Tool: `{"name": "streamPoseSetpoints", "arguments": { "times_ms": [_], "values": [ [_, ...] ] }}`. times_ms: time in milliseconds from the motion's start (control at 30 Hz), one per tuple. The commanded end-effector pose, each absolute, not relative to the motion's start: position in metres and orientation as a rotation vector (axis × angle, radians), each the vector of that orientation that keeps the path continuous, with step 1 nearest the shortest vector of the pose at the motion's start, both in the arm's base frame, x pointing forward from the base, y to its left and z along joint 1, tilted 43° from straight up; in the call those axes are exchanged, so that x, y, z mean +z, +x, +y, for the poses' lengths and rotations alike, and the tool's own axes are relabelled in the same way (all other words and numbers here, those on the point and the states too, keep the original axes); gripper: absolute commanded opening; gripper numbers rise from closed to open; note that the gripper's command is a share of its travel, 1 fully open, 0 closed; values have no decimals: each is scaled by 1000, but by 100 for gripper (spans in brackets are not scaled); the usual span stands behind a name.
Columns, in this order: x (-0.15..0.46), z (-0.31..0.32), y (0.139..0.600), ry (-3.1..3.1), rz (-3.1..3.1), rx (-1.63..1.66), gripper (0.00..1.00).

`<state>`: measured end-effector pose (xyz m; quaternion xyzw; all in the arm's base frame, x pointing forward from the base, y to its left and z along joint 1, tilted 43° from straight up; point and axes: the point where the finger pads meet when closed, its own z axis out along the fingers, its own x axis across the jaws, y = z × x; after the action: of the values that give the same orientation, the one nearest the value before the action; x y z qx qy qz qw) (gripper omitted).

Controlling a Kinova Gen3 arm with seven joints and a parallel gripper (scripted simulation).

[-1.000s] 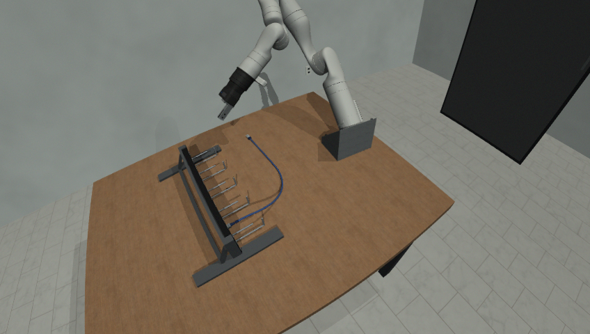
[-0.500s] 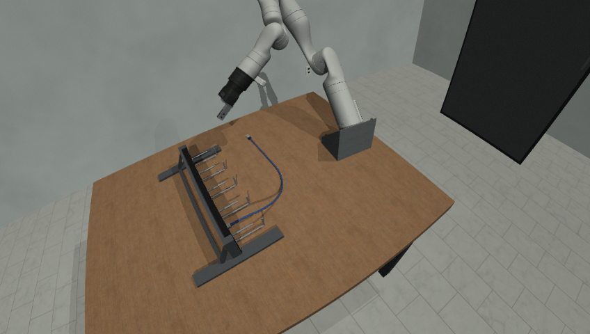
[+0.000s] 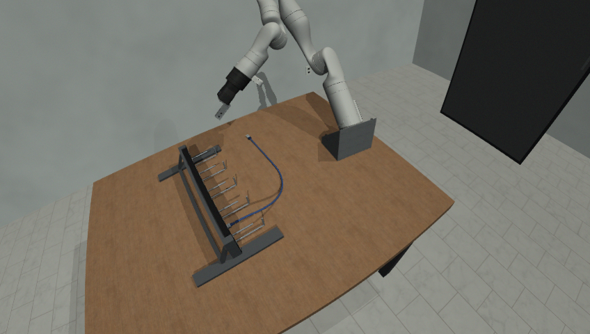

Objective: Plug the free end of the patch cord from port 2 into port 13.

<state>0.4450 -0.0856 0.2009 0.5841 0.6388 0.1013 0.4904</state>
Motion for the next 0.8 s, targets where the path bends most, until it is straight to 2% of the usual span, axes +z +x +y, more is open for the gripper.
{"name": "streamPoseSetpoints", "arguments": {
  "times_ms": [0,767],
  "values": [
    [202,-86,447,1437,1529,258,0],
    [219,-105,462,1874,896,546,0]
  ]
}}
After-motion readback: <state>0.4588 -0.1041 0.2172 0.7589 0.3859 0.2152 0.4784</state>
